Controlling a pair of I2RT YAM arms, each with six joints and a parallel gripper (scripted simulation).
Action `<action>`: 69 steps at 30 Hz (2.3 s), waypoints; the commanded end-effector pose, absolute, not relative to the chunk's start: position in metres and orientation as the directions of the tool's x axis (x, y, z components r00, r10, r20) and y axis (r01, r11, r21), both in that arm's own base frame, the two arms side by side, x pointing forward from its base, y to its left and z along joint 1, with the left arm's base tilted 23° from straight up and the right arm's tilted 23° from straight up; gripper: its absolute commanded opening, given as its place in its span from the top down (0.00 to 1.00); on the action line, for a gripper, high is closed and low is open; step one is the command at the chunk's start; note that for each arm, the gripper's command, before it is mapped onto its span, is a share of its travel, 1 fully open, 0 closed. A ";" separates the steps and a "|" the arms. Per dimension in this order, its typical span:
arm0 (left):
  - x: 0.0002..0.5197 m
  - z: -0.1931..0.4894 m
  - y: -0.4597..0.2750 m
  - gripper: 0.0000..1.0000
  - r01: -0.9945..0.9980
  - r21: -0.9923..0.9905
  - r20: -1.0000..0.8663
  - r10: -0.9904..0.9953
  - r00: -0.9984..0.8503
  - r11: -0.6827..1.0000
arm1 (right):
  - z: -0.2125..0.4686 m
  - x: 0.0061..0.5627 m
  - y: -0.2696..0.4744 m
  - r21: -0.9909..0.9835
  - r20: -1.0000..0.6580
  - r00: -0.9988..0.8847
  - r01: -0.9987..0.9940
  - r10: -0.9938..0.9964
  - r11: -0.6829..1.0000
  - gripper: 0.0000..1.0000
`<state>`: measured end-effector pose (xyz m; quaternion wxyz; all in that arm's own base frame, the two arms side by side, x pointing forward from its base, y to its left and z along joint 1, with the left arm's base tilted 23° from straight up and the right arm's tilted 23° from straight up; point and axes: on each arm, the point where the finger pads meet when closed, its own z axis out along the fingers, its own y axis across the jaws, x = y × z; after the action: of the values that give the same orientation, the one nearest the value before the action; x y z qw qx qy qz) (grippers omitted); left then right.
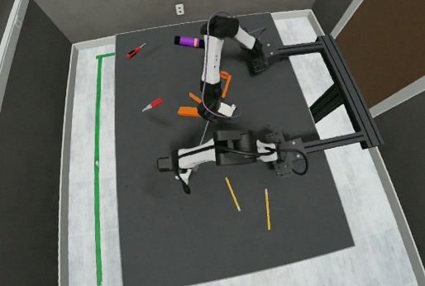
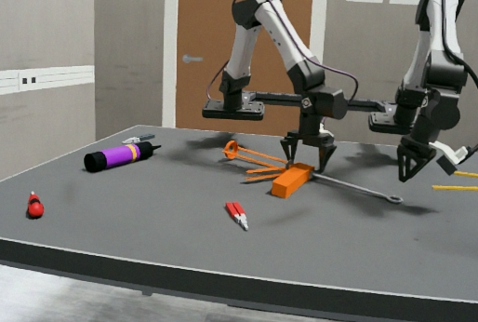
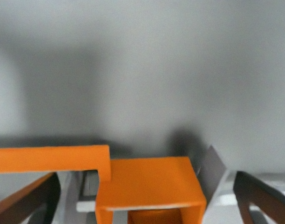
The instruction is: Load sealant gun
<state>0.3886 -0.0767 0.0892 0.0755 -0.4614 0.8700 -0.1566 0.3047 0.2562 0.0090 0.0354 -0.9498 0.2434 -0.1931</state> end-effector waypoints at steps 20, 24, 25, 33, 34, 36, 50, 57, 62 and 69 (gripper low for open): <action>0.394 0.096 -0.077 0.50 -0.766 -0.365 -0.001 -0.823 -0.568 0.529 | 0.017 0.305 0.262 -0.187 0.346 0.803 -0.447 -0.485 -0.874 0.02; 0.394 0.096 -0.077 0.50 -0.766 -0.365 -0.001 -0.823 -0.568 0.529 | 0.018 0.307 0.264 -0.200 0.347 0.801 -0.445 -0.488 -0.873 0.15; 0.394 0.096 -0.077 0.50 -0.766 -0.365 -0.001 -0.823 -0.568 0.529 | 0.019 0.308 0.265 -0.205 0.349 0.799 -0.444 -0.490 -0.872 0.18; 0.394 0.096 -0.077 0.50 -0.766 -0.365 -0.001 -0.823 -0.568 0.529 | 0.019 0.308 0.265 -0.205 0.352 0.800 -0.441 -0.486 -0.874 0.44; 0.394 0.096 -0.077 0.50 -0.766 -0.365 -0.001 -0.823 -0.568 0.529 | 0.019 0.308 0.265 -0.204 0.353 0.801 -0.440 -0.485 -0.875 0.47; 0.394 0.096 -0.077 0.50 -0.766 -0.365 -0.001 -0.823 -0.568 0.529 | 0.019 0.308 0.265 -0.204 0.353 0.801 -0.440 -0.485 -0.875 0.47; 0.394 0.096 -0.077 0.50 -0.766 -0.365 -0.001 -0.823 -0.568 0.529 | 0.019 0.308 0.265 -0.200 0.357 0.804 -0.432 -0.476 -0.880 0.91; 0.394 0.096 -0.077 0.50 -0.766 -0.365 -0.001 -0.823 -0.568 0.529 | 0.019 0.308 0.265 -0.200 0.357 0.804 -0.432 -0.476 -0.880 0.99; 0.394 0.096 -0.077 0.50 -0.766 -0.365 -0.001 -0.823 -0.568 0.529 | 0.019 0.308 0.265 -0.200 0.357 0.804 -0.432 -0.476 -0.880 0.38; 0.394 0.096 -0.077 0.50 -0.766 -0.365 -0.001 -0.823 -0.568 0.529 | 0.018 0.305 0.260 -0.178 0.355 0.808 -0.435 -0.470 -0.883 0.28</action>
<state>0.3886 -0.0767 0.0892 0.0755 -0.4614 0.8700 -0.1566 0.3051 0.2581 0.0108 0.0399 -0.9491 0.2446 -0.1943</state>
